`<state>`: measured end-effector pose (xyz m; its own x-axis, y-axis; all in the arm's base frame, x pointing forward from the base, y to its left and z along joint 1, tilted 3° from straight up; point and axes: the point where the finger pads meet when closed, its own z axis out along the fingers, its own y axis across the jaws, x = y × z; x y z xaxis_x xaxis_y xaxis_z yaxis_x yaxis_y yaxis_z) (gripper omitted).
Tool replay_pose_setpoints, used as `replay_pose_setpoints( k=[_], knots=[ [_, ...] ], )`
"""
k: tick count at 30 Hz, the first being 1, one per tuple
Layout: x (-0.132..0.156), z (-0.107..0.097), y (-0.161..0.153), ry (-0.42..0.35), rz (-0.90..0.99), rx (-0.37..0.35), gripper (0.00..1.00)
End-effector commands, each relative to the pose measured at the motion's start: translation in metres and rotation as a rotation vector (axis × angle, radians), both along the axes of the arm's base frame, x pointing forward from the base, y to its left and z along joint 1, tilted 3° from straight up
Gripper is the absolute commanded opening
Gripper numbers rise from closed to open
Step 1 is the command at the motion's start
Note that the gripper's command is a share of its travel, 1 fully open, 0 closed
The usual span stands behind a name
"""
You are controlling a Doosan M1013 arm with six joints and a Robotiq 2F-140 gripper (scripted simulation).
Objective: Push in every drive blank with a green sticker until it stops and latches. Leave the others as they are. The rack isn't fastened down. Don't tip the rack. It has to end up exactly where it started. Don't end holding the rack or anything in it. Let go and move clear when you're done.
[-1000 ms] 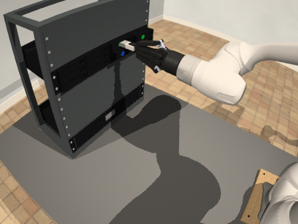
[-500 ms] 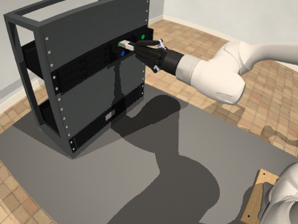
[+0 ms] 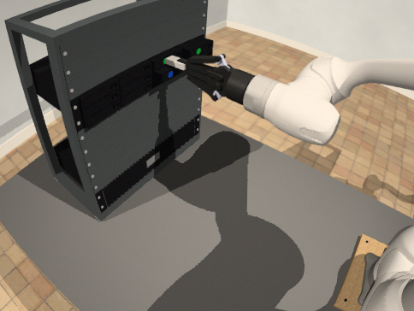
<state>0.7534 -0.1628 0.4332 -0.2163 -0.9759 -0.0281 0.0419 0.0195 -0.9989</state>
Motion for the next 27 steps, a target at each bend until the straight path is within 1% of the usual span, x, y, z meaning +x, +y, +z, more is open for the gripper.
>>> replay_pose_setpoints(
  k=[1, 27],
  knots=[
    [0.0012, 0.0001, -0.0003, 0.000, 0.000, 0.000, 0.00],
    [0.0043, 0.0002, -0.0010, 0.000, 0.000, 0.000, 0.00]
  ],
)
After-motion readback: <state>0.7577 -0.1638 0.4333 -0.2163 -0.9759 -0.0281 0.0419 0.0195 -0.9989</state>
